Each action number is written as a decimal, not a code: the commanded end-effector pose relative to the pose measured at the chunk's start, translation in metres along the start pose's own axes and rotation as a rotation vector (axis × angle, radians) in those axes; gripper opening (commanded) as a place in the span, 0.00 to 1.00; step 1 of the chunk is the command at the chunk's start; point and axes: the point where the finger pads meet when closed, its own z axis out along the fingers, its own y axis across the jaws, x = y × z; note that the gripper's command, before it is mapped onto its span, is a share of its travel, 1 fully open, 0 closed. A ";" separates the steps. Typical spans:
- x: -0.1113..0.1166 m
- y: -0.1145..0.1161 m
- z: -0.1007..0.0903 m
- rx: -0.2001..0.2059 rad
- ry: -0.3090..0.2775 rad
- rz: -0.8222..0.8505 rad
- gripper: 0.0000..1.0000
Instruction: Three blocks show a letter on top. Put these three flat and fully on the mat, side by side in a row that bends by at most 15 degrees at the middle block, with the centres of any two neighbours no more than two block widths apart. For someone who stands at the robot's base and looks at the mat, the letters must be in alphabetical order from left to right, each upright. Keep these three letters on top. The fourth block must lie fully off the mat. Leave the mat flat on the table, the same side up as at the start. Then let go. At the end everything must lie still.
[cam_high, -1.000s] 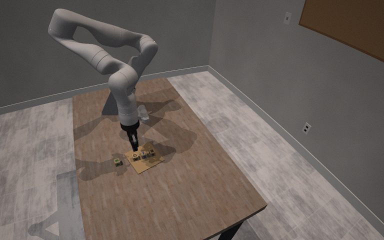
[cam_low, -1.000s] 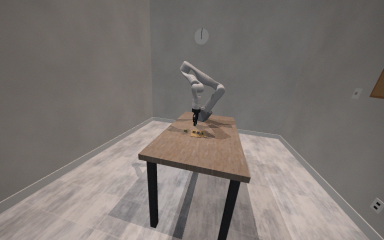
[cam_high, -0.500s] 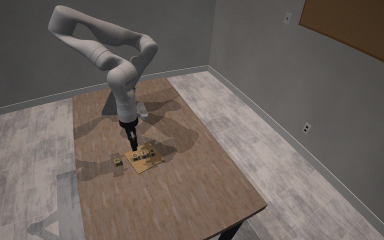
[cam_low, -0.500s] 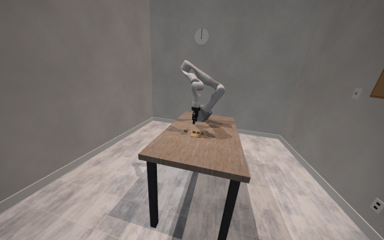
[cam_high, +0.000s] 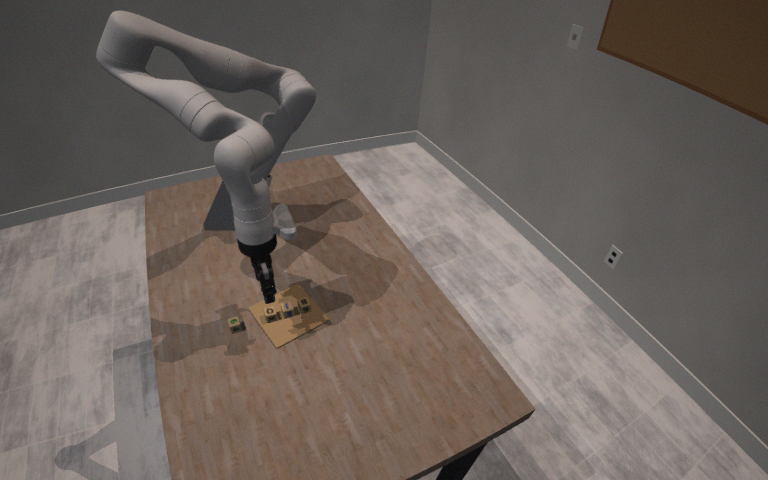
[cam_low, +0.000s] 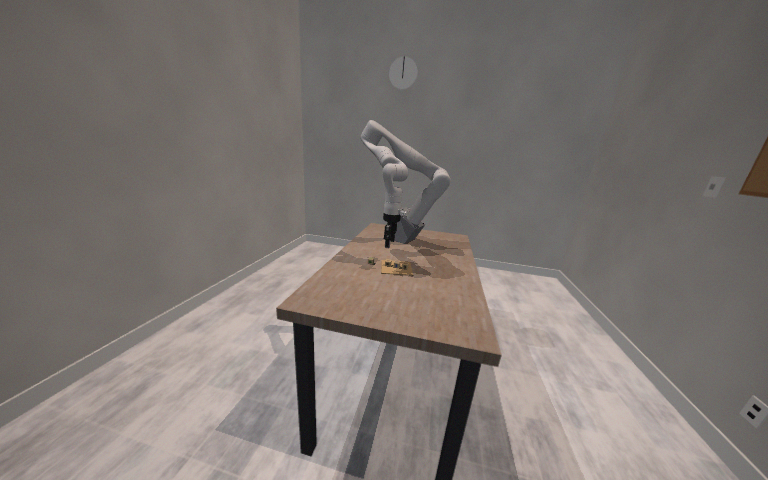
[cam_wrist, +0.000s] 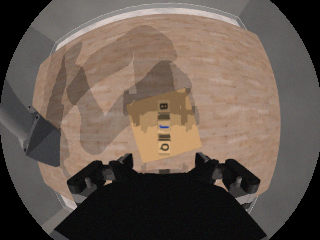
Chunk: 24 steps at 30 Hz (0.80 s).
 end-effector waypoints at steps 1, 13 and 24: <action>0.000 0.000 -0.001 -0.001 -0.001 0.000 1.00; 0.000 0.000 -0.037 -0.001 -0.001 0.000 1.00; 0.000 0.000 -0.079 -0.001 -0.001 0.000 1.00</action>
